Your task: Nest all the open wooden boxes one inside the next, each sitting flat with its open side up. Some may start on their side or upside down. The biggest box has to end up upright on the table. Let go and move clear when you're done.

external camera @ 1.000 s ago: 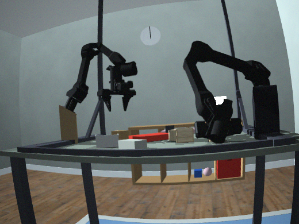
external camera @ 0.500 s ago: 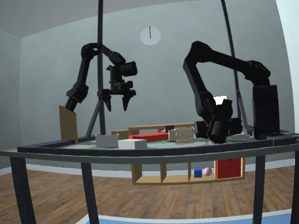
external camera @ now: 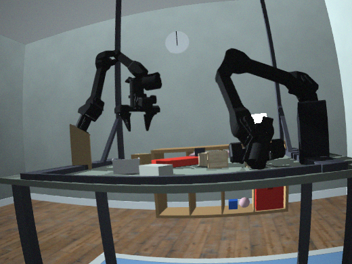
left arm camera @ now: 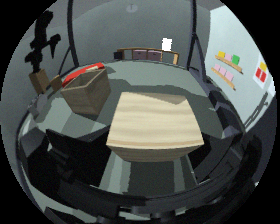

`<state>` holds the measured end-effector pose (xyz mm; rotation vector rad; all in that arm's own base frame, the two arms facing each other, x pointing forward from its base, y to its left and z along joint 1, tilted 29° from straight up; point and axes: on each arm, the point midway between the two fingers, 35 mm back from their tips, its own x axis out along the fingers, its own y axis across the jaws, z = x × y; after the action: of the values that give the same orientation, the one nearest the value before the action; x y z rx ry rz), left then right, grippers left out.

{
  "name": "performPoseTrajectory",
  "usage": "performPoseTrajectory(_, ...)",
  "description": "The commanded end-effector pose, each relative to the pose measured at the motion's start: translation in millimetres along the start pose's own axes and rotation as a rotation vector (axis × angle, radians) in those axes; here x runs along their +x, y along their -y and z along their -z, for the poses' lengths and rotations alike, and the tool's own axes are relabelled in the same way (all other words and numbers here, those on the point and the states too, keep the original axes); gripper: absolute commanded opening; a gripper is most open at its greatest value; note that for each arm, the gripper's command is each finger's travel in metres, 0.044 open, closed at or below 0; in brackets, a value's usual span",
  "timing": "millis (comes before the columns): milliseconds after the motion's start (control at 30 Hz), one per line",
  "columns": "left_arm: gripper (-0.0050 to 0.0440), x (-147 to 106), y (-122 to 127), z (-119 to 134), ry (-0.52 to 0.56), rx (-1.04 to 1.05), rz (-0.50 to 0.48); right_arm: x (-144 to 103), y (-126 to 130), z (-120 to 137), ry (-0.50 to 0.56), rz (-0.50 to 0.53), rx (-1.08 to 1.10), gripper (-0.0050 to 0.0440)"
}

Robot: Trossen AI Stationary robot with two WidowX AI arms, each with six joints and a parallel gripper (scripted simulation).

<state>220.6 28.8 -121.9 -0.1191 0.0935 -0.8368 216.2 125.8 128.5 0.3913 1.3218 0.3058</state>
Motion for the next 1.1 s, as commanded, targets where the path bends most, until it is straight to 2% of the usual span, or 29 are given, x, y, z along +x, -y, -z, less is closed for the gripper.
performPoseTrajectory(0,0.04,-0.3,-2.3,-1.5,-0.001,0.007,-0.001,-4.6,-2.9,-1.4,0.016,-0.011,-0.011,0.04)
performPoseTrajectory(167,0.04,-2.1,5.8,-17.4,-0.07,-0.025,0.043,-4.6,-2.9,-1.4,0.016,-0.011,-0.011,0.04)
performPoseTrajectory(567,0.04,-3.1,6.6,-19.5,-0.11,-0.05,0.046,-4.6,-2.9,-1.4,0.016,-0.011,-0.011,0.04)
performPoseTrajectory(1067,0.04,-7.0,3.7,-24.1,-0.223,-0.031,0.023,-4.6,-2.9,-1.4,0.016,-0.011,-0.011,0.04)
